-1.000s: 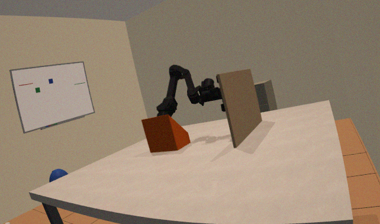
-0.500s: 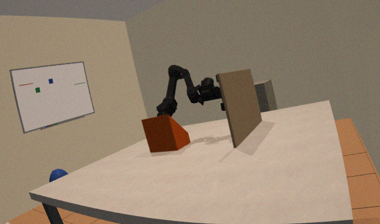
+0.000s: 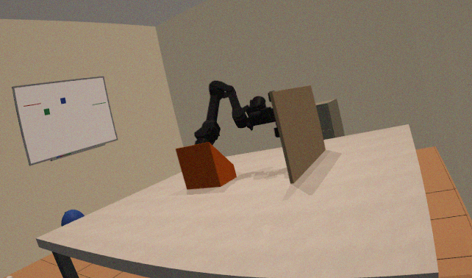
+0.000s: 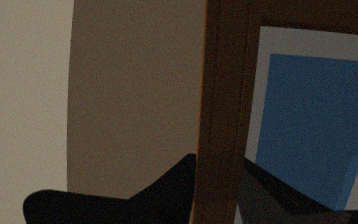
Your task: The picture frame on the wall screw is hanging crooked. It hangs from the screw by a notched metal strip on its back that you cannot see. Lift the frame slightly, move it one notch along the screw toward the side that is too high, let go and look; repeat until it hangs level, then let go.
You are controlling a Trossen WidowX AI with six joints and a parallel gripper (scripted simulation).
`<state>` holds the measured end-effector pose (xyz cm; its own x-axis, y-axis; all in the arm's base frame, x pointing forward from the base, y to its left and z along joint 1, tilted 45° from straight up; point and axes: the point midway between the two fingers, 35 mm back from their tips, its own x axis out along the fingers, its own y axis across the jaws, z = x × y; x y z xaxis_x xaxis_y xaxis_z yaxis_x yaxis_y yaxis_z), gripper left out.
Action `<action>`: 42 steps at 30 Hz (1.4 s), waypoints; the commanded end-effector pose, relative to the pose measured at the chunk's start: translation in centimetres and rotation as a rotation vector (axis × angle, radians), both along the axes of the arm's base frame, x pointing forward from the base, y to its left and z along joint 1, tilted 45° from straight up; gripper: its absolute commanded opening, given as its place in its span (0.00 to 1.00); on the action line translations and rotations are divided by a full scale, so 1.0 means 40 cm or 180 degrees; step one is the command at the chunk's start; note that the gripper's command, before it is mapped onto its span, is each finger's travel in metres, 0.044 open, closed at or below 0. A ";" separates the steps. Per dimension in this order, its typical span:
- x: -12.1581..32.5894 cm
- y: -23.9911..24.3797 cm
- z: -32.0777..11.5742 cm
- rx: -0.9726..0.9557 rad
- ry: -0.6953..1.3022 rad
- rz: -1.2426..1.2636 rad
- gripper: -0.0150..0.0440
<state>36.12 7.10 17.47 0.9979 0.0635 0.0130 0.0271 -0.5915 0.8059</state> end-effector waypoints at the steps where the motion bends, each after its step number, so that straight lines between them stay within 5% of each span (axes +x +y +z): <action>1: 0.002 -0.005 0.006 0.0014 -0.0030 -0.0027 0.25; 42: 0.003 -0.019 -0.005 0.0012 -0.0030 -0.0027 0.25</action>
<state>36.22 6.60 17.08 0.9980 0.0618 0.0144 0.0250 -0.5916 0.8058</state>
